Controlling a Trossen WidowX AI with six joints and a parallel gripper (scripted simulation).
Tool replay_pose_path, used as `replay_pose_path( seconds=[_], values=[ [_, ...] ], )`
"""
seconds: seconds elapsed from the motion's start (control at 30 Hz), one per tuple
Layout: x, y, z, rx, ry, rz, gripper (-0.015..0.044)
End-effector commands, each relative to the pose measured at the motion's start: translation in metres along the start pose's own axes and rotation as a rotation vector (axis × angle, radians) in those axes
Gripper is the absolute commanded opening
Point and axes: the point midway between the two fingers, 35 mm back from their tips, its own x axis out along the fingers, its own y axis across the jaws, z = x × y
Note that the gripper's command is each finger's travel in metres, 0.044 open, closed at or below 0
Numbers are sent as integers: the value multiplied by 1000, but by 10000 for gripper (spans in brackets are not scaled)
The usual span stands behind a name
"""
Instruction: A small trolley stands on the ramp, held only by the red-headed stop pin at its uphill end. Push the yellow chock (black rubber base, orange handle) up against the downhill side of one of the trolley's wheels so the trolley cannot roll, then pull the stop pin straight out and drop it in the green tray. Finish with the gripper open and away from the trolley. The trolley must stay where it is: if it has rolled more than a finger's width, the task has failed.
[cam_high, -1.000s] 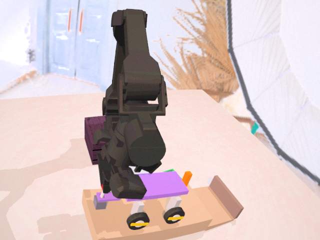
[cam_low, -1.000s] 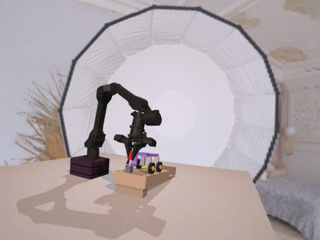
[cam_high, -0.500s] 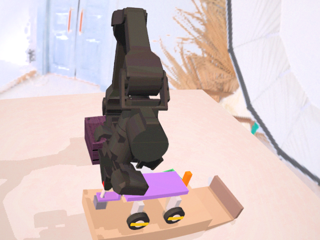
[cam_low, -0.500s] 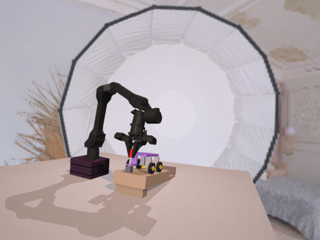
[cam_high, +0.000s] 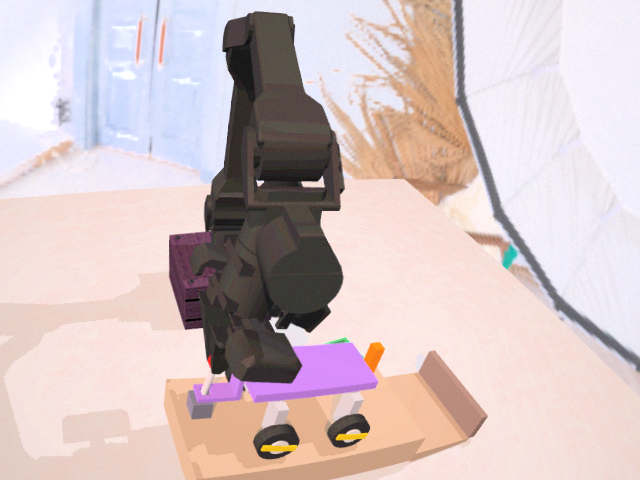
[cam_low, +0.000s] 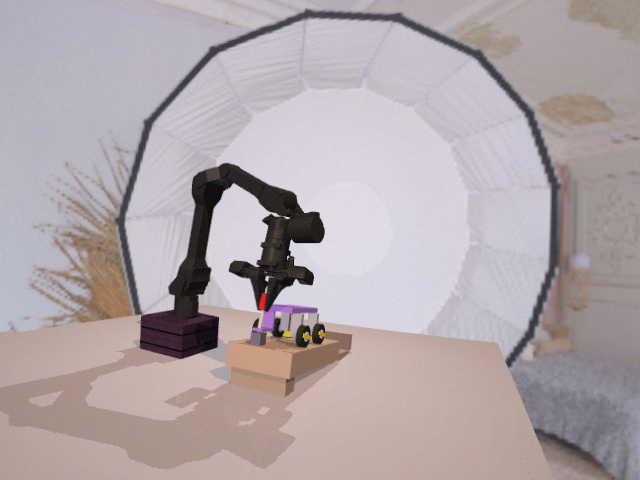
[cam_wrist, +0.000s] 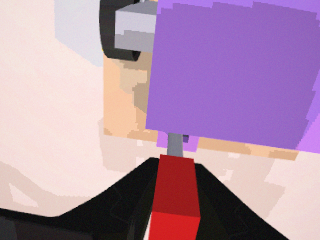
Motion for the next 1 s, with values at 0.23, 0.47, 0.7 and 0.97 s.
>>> replay_pose_path(
  seconds=[0.23, 0.47, 0.7, 0.97],
  values=[
    [-9, -1, -2, 6, 8, -4, 0],
    [-12, -1, -3, 6, 8, -4, 0],
    [-15, -1, -5, 6, 8, -4, 0],
    [-18, -2, -7, 6, 8, -5, 0]
  ],
)
